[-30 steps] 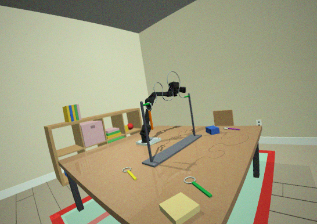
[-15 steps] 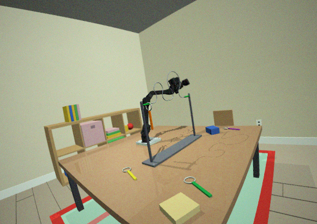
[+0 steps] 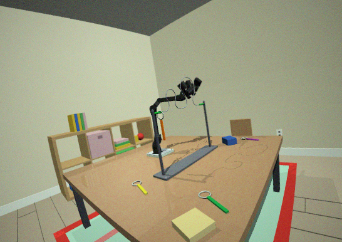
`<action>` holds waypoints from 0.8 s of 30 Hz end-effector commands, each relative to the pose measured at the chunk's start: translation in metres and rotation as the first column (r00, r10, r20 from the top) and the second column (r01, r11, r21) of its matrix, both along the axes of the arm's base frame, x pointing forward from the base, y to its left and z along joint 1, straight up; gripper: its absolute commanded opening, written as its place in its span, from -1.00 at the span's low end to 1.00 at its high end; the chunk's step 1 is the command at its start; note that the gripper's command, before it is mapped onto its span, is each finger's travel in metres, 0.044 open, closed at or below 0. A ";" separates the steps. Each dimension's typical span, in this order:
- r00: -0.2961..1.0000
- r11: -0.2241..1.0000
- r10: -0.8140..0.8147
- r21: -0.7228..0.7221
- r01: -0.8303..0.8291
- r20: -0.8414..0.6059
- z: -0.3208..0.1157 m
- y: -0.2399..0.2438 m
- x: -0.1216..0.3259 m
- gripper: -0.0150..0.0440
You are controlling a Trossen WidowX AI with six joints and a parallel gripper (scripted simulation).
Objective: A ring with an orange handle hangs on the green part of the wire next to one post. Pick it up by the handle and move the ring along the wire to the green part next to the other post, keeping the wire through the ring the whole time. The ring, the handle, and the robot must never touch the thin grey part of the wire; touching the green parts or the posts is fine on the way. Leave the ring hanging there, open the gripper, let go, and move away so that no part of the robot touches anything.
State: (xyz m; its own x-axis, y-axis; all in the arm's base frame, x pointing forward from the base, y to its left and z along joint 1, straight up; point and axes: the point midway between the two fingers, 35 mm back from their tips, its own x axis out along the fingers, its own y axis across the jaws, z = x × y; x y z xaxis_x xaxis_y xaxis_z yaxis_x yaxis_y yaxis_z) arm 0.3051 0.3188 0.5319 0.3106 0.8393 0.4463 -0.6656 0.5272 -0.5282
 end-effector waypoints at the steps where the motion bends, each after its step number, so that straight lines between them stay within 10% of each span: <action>1: 0.987 0.993 -0.120 0.007 0.120 0.107 0.011 -0.033 0.007 0.05; 24: 0.505 0.672 -0.641 0.104 0.734 0.578 0.050 -0.204 0.014 0.05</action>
State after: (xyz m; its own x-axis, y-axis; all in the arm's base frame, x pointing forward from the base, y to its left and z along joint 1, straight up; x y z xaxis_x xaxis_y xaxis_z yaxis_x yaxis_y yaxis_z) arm 0.3253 0.1395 0.5744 0.5468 0.5788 0.6050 0.1750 0.6276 -0.7586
